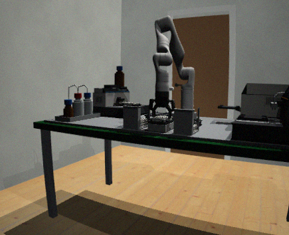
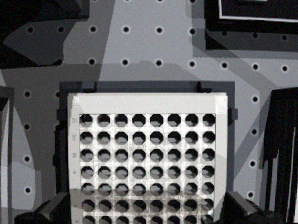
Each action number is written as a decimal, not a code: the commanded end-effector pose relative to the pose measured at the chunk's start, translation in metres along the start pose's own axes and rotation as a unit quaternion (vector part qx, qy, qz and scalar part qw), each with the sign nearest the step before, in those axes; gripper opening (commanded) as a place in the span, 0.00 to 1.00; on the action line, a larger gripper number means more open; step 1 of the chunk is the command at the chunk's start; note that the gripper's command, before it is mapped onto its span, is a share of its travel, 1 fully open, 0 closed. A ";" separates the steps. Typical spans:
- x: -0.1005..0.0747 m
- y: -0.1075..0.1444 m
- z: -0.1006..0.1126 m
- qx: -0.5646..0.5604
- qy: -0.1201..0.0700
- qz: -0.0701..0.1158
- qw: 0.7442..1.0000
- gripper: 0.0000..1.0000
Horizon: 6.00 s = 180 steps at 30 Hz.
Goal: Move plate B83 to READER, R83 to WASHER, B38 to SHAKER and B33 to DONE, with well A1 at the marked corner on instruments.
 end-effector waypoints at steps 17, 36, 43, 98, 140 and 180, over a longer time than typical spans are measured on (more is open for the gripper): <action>-0.005 0.000 0.000 0.000 -0.001 0.000 1.000 0.94; -0.010 0.000 0.000 0.000 -0.001 0.000 1.000 0.94; -0.013 0.000 0.000 0.000 -0.001 0.000 1.000 0.94; -0.070 0.000 0.000 0.000 -0.001 0.000 1.000 0.94; -0.121 0.000 0.000 0.000 -0.001 0.000 1.000 0.94; -0.149 0.009 -0.021 0.041 -0.001 0.000 0.999 0.94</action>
Point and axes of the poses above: the point where the finger pads meet when closed, its own x axis out along the fingers, its own y axis across the jaws, z = x × y, the point moved 10 cm from there along -x, back along the fingers, and after that the axes turned 15 degrees about x, right-handed, at the moved point
